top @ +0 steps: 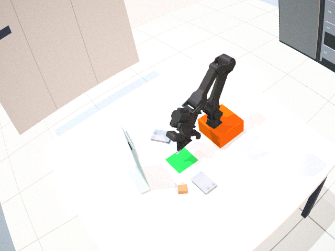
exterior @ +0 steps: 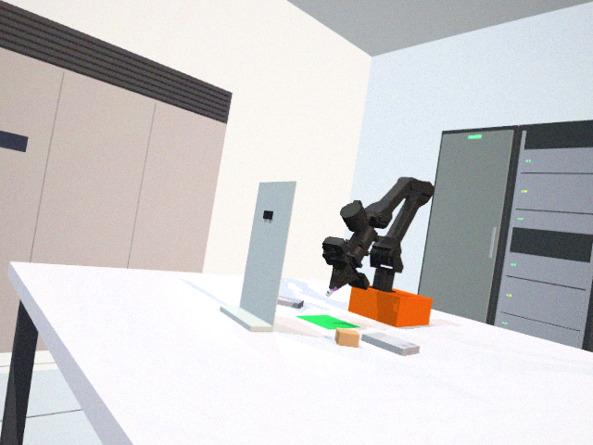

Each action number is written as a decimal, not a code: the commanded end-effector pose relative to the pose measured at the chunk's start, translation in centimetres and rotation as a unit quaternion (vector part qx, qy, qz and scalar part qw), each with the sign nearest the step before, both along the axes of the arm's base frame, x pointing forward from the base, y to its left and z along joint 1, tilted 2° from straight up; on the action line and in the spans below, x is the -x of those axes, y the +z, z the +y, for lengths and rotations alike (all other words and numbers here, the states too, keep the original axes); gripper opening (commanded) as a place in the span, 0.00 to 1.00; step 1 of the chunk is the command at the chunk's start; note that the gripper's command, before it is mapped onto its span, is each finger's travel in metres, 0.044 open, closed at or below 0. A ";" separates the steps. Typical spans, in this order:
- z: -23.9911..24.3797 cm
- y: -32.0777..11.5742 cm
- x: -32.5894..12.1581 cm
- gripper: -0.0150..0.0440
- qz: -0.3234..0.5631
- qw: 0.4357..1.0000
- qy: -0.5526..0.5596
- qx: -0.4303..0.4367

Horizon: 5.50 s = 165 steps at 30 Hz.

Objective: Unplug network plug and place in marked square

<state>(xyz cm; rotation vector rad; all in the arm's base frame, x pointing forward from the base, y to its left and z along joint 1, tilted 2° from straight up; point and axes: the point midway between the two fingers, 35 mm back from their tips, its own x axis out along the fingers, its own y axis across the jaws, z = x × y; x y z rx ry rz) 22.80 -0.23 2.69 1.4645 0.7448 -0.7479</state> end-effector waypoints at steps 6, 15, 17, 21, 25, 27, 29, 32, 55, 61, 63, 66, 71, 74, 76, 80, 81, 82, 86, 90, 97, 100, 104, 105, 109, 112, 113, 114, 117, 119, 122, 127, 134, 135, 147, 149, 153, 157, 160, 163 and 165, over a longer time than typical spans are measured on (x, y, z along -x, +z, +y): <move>-0.1 -0.8 0.2 0.25 0.008 1.000 0.000 0.005; -0.1 -1.6 0.0 0.25 0.008 1.000 0.000 0.005; -0.1 -1.7 0.0 0.25 0.008 1.000 0.000 0.005; -0.1 -2.1 -0.1 0.25 0.008 1.000 0.000 0.005; -0.1 -2.4 -0.1 0.25 0.008 1.000 0.000 0.005; -0.1 -2.5 -0.1 0.25 0.008 1.000 0.000 0.005; -0.1 -2.7 -0.1 0.25 0.008 1.000 0.000 0.005; -0.1 -2.9 -0.1 0.25 0.008 1.000 0.000 0.005; 0.0 -4.7 0.0 0.25 0.008 1.000 0.000 0.005; 0.0 -5.2 0.1 0.25 0.008 1.000 0.001 0.005; 0.0 -5.3 0.1 0.25 0.008 1.000 0.001 0.005; 0.0 -5.5 0.2 0.25 0.008 1.000 0.001 0.005; 0.0 -5.9 0.3 0.25 0.008 1.000 0.001 0.005; 0.0 -6.1 0.4 0.25 0.008 1.000 0.001 0.005; 0.0 -6.2 0.4 0.25 0.008 1.000 0.001 0.005; 0.0 -6.3 0.4 0.25 0.008 1.000 0.001 0.005; 0.0 -6.3 0.4 0.25 0.008 1.000 0.001 0.004; 0.0 -6.3 0.3 0.25 0.008 1.000 0.001 0.004; 0.1 -6.4 0.2 0.25 0.008 1.000 0.001 0.004; 0.2 -6.5 0.2 0.25 0.008 1.000 0.001 0.004; 0.3 -6.5 0.0 0.25 0.007 1.000 0.004 0.003; 0.3 -6.5 0.0 0.25 0.007 1.000 0.004 0.003; 0.3 -6.5 0.0 0.34 0.007 1.000 0.004 0.003; 0.3 -6.5 0.0 0.39 0.007 1.000 0.004 0.003; 0.3 -6.5 0.0 0.52 0.007 1.000 0.004 0.003; 0.3 -6.5 0.0 0.52 0.007 1.000 0.004 0.003; 0.3 -6.5 0.1 0.52 0.007 1.000 0.004 0.003; 0.3 -6.5 0.1 0.52 0.007 1.000 0.004 0.003; 0.3 -6.4 0.1 0.52 0.007 1.000 0.004 0.003; 0.3 -6.3 0.1 0.52 0.007 1.000 0.004 0.003; 0.3 -6.2 0.2 0.52 0.007 1.000 0.004 0.003; 0.3 -6.0 0.3 0.52 0.007 1.000 0.004 0.003; 0.2 -5.7 0.5 0.52 0.007 1.000 0.003 0.003; 0.2 -5.6 0.5 0.52 0.007 1.000 0.003 0.004; 0.2 -5.2 0.8 0.52 0.007 1.000 0.003 0.004; 0.2 -5.1 0.8 0.52 0.007 1.000 0.003 0.004; 0.1 -5.0 0.9 0.52 0.007 1.000 0.002 0.004; 0.1 -4.8 1.0 0.52 0.008 1.000 0.002 0.004; 0.1 -4.7 1.1 0.52 0.008 1.000 0.002 0.004; 0.1 -4.6 1.2 0.52 0.008 1.000 0.002 0.004; 0.1 -4.5 1.2 0.52 0.008 1.000 0.002 0.004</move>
